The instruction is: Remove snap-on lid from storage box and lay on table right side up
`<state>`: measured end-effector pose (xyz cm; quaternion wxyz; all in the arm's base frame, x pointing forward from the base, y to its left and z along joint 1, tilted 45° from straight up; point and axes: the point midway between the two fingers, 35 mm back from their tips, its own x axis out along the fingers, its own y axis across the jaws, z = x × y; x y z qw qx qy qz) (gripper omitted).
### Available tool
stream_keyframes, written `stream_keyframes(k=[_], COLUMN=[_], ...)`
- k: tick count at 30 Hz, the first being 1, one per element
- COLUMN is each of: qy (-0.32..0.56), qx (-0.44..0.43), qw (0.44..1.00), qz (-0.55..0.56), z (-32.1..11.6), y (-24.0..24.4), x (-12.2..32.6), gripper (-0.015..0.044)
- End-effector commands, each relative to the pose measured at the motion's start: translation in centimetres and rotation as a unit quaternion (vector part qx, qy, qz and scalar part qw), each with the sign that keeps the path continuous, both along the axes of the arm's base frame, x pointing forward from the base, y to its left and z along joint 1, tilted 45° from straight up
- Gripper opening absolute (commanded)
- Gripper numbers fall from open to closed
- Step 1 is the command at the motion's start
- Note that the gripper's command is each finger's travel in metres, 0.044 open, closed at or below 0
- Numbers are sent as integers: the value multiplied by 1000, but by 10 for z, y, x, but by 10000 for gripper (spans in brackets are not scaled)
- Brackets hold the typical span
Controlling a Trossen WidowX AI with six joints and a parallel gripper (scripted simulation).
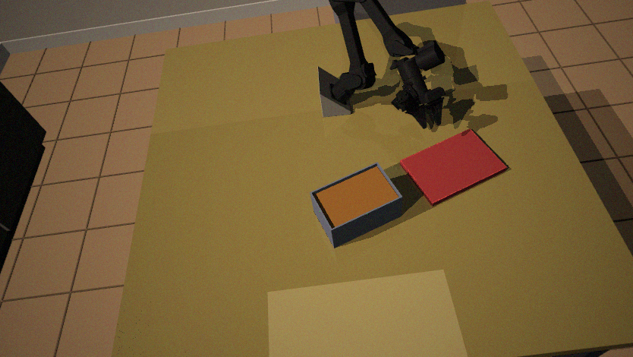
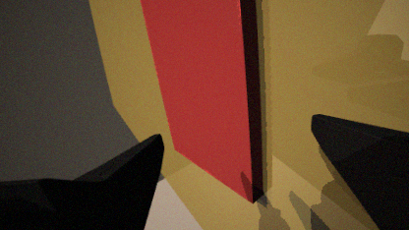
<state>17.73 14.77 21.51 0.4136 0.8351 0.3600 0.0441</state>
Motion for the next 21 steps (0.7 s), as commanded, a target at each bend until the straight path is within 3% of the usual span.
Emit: stream_keyframes(k=[1, 21], qy=[4, 4], qx=[0, -1], qw=[1000, 1000], qz=[-2, -2], z=[-5, 11], y=[-2, -23], x=[-7, -23], gripper=[440, 440])
